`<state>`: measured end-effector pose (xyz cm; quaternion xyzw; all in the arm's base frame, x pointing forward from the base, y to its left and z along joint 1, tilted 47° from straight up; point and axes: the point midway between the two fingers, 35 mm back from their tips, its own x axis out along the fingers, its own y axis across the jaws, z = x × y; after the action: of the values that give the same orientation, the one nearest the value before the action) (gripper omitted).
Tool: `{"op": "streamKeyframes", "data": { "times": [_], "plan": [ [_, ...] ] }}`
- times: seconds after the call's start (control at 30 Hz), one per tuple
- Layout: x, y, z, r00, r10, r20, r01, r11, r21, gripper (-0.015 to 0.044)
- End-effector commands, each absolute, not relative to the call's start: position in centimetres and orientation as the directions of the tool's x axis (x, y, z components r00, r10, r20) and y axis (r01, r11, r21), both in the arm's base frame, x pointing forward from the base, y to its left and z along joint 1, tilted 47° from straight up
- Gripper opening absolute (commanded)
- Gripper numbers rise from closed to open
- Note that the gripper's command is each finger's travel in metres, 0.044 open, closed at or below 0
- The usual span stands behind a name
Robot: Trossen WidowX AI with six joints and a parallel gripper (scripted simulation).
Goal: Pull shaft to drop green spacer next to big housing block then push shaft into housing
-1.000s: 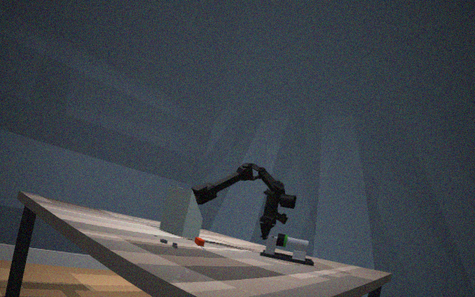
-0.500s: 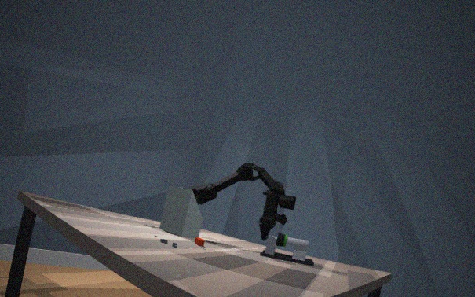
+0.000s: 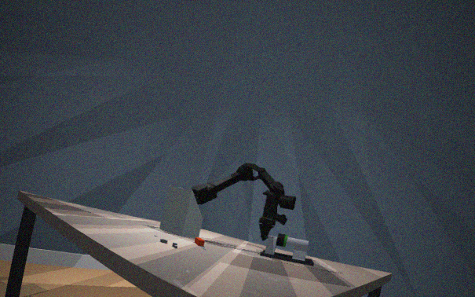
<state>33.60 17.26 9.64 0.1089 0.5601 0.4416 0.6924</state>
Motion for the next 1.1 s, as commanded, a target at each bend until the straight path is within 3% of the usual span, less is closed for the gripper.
{"op": "streamKeyframes", "data": {
  "times": [0.0, 1.07],
  "plan": [
    [33.6, 17.2, 9.5, -0.017, 0.731, -0.682, -0.487, 0.59, 0.644, 0.044],
    [33.6, 18.6, 8.3, -0.017, 0.732, -0.682, -0.487, 0.589, 0.645, 0.044]
  ]
}}
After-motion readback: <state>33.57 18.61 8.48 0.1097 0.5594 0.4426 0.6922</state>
